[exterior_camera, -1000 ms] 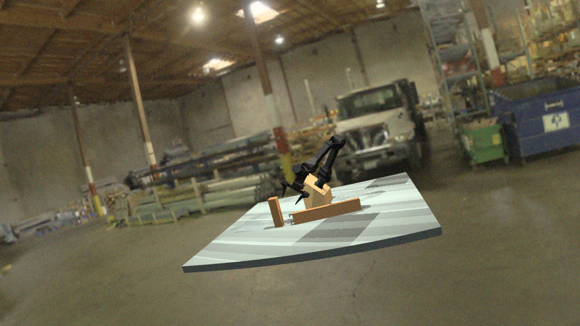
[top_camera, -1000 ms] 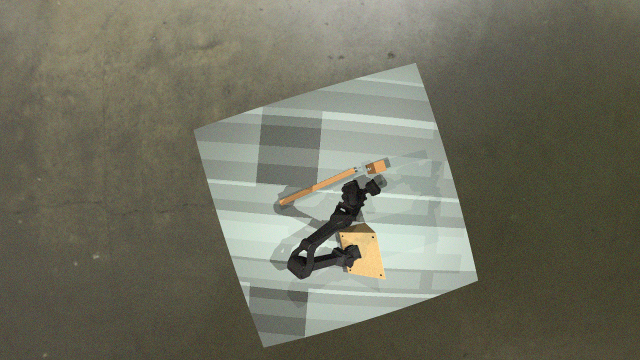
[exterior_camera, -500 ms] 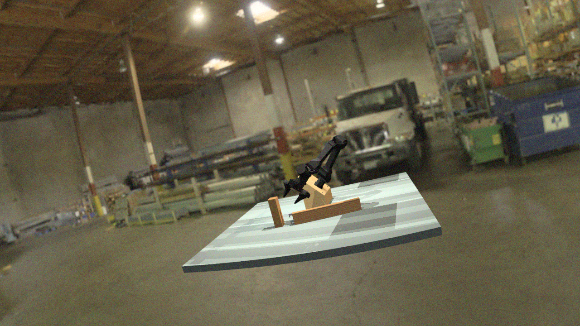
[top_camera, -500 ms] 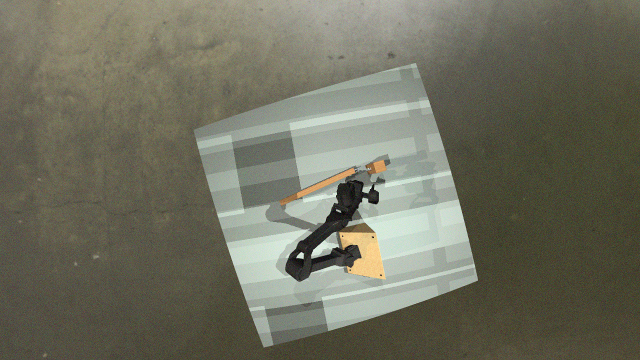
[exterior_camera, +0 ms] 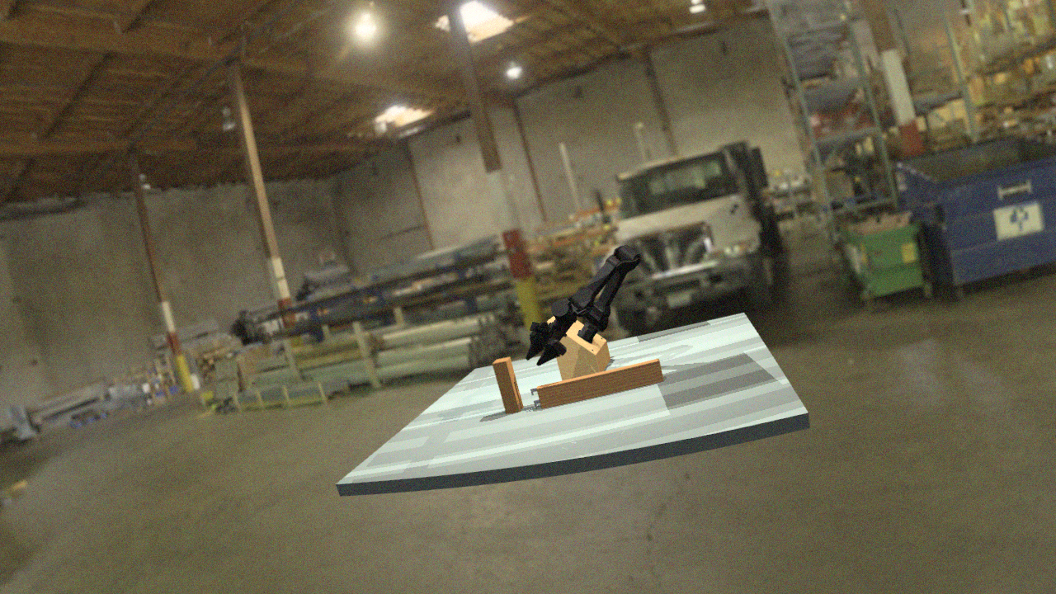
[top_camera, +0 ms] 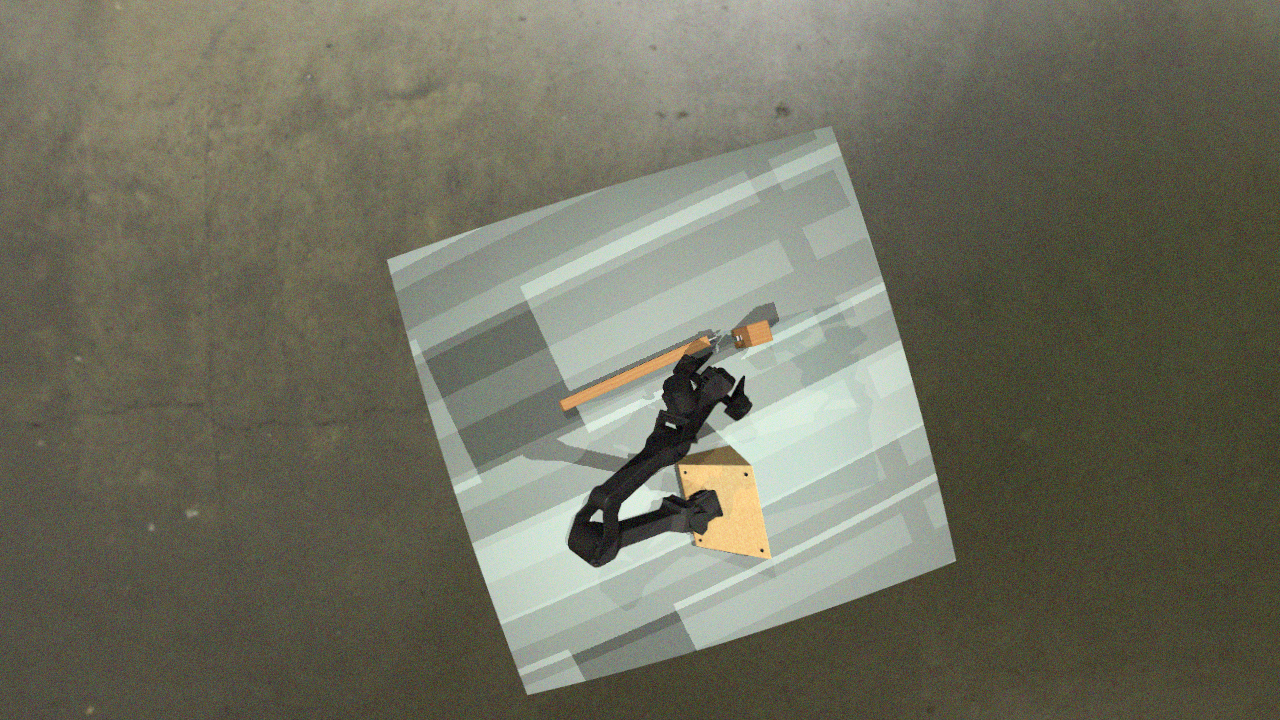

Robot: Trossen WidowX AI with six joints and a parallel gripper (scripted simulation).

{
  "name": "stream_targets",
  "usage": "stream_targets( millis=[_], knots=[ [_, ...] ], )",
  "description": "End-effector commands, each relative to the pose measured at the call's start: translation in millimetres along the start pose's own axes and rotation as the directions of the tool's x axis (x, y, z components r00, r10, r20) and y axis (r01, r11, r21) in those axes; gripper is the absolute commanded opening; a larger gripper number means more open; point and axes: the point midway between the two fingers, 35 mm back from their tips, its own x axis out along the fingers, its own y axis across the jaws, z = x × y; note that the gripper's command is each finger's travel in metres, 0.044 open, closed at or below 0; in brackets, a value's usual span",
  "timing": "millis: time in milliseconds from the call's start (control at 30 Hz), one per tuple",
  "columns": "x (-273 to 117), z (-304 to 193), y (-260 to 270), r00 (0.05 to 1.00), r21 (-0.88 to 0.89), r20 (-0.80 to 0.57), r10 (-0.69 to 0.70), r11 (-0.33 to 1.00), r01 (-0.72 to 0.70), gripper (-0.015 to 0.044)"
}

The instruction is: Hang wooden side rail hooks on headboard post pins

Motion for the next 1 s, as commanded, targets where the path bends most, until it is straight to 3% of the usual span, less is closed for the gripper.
stream_targets(
  millis=[0, 700, 833, 967],
  knots=[
    [-1, 0, 0, 1.0, 0.059, 0.013, -0.006, 0.998, 0.006, 0.044],
    [-1, 0, 0, 1.0, 0.045, 0.008, -0.007, 0.999, 0.007, 0.044],
    [6, 0, 9, 0.996, -0.238, -0.093, -0.018, 0.971, -0.005, 0.044],
    [11, -1, 19, 0.976, -0.536, -0.214, -0.026, 0.839, -0.095, 0.044]
  ],
)
